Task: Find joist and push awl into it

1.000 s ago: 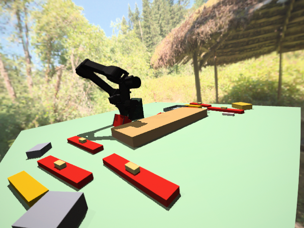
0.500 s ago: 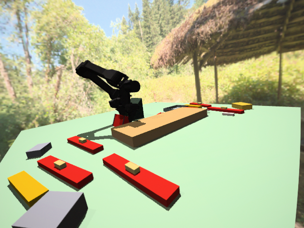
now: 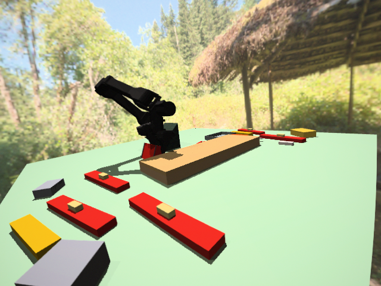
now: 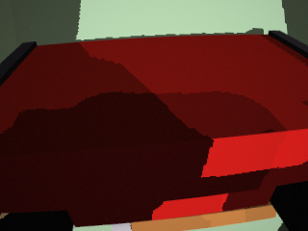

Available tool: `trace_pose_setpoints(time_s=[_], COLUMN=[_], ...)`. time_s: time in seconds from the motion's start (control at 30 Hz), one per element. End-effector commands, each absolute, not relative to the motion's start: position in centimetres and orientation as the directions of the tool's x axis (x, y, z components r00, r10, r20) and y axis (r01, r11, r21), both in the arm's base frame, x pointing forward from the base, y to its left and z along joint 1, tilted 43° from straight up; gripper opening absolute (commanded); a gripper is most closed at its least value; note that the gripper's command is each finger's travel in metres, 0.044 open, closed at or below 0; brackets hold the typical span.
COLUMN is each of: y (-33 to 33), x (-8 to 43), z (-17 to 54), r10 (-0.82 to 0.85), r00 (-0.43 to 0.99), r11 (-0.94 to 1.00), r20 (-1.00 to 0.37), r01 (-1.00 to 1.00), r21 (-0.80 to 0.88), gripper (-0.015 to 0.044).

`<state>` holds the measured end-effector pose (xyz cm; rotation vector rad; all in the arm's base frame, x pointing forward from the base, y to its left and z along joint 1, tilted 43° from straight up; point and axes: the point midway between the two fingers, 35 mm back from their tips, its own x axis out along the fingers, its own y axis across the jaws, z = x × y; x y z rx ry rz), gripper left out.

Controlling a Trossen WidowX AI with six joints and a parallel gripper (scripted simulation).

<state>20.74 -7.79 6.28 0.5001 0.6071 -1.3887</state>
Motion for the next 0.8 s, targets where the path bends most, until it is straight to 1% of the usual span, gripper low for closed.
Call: trace_pose_setpoints(time_s=[0.0, 0.27, 0.77], y=[-7.6, -6.8, -5.2], x=[20.7, 20.7, 20.6], z=[6.5, 7.2, 8.9], r10=[-0.749, -0.747, -0.745], r00=[0.074, 0.074, 0.074], r11=[0.125, 0.126, 0.126], r20=[-0.658, -0.661, -0.662], r01=[0.992, 0.992, 0.992], r21=[-0.031, -0.031, -0.031], gripper=[0.0209, 0.0000, 0.0000])
